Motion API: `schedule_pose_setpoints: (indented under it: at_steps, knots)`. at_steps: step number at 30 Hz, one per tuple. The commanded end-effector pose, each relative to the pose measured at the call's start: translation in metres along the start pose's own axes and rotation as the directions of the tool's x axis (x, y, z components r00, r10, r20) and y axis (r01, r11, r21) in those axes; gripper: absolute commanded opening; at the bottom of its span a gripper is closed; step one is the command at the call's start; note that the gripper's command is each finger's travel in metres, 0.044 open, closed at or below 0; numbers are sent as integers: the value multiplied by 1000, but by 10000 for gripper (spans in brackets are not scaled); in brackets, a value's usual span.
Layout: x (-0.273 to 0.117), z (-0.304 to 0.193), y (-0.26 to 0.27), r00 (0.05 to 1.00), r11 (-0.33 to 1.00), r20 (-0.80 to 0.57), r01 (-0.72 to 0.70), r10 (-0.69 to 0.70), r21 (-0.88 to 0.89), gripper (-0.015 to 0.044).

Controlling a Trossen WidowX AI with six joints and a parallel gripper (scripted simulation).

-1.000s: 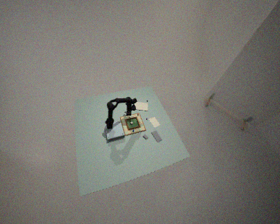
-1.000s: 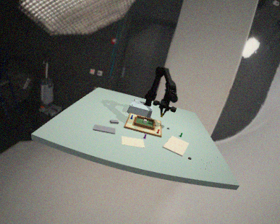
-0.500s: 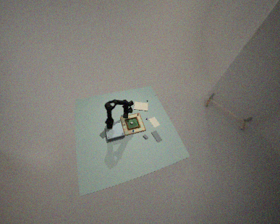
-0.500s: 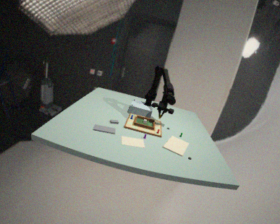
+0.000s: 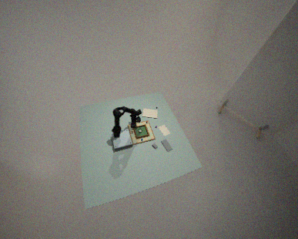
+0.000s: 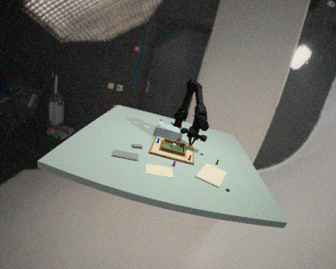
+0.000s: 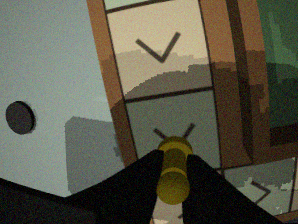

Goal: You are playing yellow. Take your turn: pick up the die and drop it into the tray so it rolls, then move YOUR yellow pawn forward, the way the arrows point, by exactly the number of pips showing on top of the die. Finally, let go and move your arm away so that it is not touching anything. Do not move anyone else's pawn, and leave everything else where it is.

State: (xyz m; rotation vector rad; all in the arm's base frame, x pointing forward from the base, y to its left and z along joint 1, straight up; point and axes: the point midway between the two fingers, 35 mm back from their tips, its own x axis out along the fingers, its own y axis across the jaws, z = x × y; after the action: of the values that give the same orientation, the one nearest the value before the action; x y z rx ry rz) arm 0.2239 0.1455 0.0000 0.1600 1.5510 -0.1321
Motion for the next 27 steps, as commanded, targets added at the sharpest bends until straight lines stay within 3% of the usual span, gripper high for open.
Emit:
schedule_pose_setpoints:
  at_steps: [1, 11, 21, 25, 27]
  knots:
    - [4, 0, 0, 1000, 1000, 3, 1, -1, 4, 0]
    - [19, 0, 0, 1000, 1000, 3, 1, -1, 4, 0]
    - [11, 1, 1, 1000, 1000, 2, -1, 1, 0, 263]
    - [-33, 1, 1, 1000, 1000, 3, 0, 0, 4, 368]
    - [-36, 0, 1, 1000, 1000, 4, 1, -1, 4, 420]
